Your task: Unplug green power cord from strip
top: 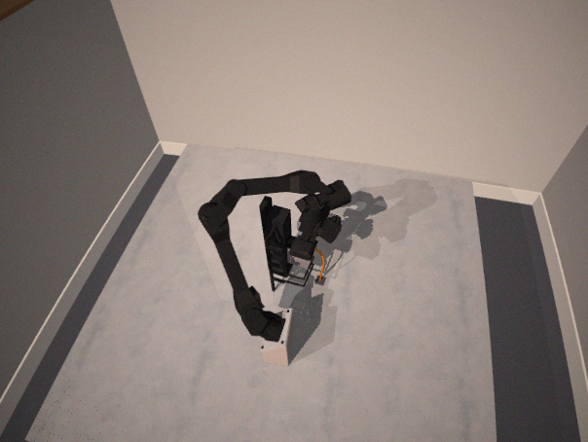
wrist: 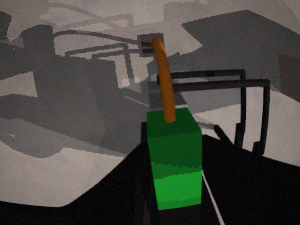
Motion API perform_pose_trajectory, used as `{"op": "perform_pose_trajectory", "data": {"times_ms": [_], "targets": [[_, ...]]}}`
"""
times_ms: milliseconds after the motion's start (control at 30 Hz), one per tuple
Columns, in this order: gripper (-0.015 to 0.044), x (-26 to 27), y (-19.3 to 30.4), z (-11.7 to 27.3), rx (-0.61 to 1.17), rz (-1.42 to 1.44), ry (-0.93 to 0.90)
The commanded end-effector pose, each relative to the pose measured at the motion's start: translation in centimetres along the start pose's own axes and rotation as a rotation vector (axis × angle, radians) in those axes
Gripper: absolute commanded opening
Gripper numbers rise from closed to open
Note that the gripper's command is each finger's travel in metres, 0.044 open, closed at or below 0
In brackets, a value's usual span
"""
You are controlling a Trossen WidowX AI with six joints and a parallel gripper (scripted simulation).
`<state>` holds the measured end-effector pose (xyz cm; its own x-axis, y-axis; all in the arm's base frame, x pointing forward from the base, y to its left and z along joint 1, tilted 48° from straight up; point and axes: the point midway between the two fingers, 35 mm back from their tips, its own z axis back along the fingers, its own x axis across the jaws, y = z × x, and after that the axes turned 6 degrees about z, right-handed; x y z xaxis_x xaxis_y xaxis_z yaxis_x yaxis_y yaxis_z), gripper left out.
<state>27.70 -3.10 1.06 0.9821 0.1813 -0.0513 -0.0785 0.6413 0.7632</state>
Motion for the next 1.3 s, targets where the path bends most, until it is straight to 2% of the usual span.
{"op": "perform_pose_trajectory", "data": {"times_ms": [0,600,633,800,1267], "targets": [[0.0,-0.3,-3.2,0.8,-0.059,-0.011,-0.002],[0.0,-1.0,-6.0,1.4,-0.059,-0.013,-0.002],[0.0026,-0.6,-3.9,0.6,-0.045,0.009,0.015],[0.0157,-0.6,-3.9,0.6,-0.045,0.009,0.015],[0.016,-0.6,-4.0,1.6,-0.055,-0.013,-0.002]]}}
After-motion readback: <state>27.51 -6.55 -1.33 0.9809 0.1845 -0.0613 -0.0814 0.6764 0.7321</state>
